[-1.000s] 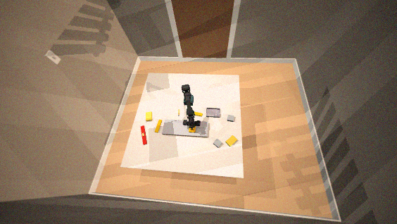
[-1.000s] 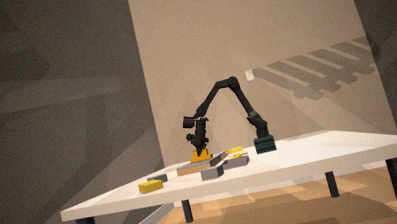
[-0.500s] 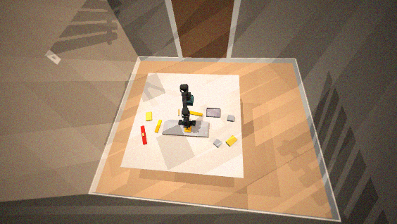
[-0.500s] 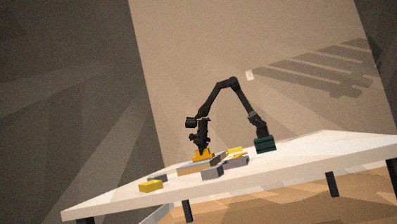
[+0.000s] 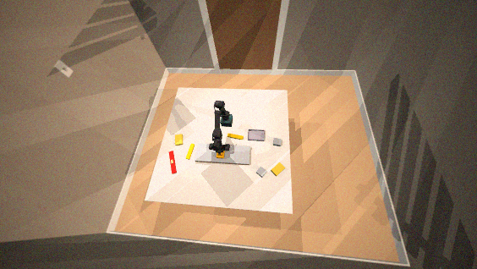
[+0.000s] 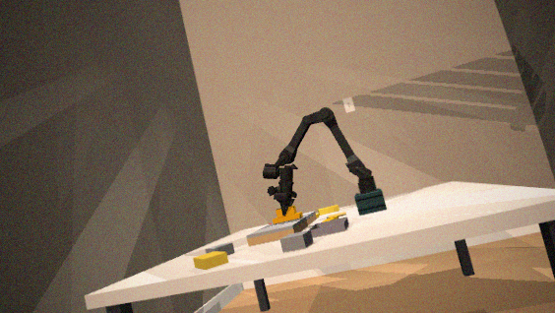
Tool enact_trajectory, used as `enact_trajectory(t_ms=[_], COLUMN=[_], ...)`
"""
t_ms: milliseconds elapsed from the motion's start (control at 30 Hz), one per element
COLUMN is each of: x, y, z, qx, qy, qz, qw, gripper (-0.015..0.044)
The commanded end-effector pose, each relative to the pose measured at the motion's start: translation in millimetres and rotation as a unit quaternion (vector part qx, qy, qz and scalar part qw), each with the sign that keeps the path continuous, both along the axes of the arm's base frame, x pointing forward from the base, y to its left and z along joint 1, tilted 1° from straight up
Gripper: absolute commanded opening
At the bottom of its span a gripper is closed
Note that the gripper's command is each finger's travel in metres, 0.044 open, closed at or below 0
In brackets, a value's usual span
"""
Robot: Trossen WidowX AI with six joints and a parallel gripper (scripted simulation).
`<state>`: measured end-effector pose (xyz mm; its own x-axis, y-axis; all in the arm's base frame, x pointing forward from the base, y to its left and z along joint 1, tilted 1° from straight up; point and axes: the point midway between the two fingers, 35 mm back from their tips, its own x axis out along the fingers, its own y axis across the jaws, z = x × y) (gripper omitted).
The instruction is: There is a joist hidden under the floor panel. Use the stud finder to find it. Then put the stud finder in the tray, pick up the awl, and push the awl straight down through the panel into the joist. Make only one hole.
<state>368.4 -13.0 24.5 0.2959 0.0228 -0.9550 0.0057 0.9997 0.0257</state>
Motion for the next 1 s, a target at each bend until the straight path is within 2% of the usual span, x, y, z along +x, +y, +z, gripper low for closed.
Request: enact_trajectory(t_ms=[0, 967], x=[-1, -2], y=[-18, -116], z=[0, -2], qx=[-0.003, -0.007], qy=[0.0, 0.0], qz=[-0.002, -0.002], qw=[1.0, 1.0], gripper=[0.0, 0.0])
